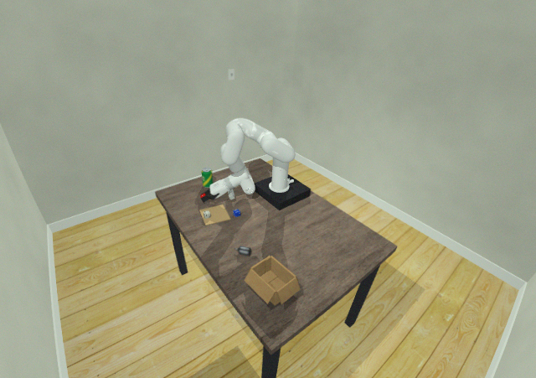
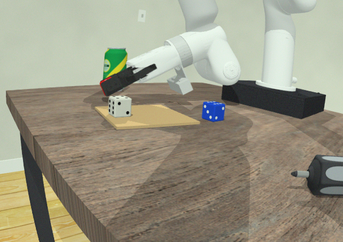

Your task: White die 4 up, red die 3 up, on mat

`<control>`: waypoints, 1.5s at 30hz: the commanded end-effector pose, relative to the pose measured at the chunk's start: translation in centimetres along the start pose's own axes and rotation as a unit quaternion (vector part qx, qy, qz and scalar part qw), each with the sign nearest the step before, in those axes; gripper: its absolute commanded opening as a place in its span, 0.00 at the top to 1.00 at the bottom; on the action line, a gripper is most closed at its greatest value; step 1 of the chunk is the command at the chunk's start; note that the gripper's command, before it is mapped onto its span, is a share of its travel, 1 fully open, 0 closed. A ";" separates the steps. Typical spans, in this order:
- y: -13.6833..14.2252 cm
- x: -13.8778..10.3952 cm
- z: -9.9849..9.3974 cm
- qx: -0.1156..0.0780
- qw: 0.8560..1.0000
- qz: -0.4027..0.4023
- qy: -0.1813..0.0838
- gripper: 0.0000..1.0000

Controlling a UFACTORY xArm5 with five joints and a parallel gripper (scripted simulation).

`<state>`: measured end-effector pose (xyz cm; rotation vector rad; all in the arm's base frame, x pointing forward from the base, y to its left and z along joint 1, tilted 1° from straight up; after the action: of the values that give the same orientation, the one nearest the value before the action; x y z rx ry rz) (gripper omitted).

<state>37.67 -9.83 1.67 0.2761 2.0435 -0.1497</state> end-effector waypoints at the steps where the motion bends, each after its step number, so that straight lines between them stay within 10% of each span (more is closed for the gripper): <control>1: 0.0 -0.1 0.0 0.000 1.000 0.000 -0.001 0.73; 45: 0.0 0.9 0.5 0.000 1.000 0.000 -0.001 0.73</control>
<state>37.67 -9.82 0.59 0.2759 2.0435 -0.1493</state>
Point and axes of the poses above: the point where the finger pads meet when closed, its own z axis out along the fingers, its own y axis across the jaws, x = y × z, the point moved 7 cm from there along -z, back along the fingers
